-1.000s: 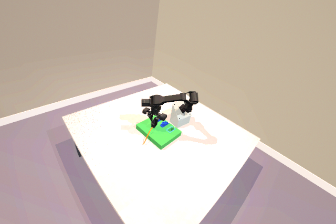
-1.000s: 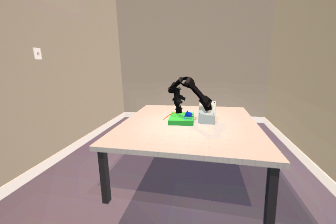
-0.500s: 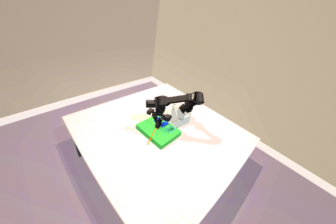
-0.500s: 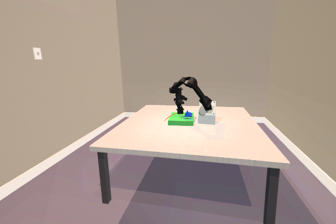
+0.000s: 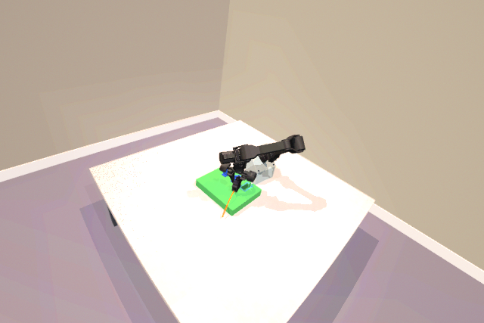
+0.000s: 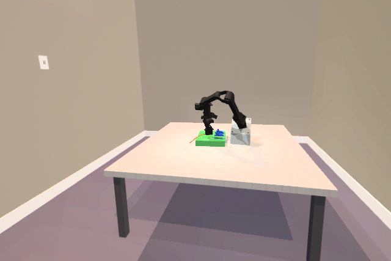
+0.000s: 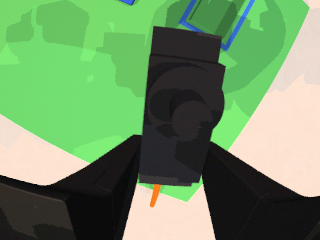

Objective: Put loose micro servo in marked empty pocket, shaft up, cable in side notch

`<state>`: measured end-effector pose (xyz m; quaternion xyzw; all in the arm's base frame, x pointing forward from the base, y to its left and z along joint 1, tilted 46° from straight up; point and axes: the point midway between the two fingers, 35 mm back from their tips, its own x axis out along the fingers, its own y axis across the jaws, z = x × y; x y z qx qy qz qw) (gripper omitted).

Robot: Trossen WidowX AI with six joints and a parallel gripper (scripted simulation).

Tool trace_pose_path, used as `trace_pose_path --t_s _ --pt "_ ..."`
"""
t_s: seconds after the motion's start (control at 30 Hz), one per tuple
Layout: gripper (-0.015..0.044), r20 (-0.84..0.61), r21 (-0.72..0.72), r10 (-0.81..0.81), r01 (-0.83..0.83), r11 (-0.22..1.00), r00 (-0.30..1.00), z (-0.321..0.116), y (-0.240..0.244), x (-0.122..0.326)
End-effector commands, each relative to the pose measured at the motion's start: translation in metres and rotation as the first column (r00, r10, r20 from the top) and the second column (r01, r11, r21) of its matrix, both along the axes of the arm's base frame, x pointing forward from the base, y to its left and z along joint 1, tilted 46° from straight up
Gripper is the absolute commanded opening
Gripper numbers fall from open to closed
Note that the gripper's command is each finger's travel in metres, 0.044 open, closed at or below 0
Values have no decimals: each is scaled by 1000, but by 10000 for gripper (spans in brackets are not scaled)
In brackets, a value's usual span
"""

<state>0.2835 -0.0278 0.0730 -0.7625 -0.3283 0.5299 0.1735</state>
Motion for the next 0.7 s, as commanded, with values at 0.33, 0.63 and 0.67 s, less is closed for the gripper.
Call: trace_pose_path --t_s 0.33,0.63,0.67 --pt "0 246 -116 265 -243 963 932 2 0 -1" --pt "0 405 -253 477 -405 879 780 2 0 -1" --pt "0 419 -270 498 -420 866 759 2 0 -1"
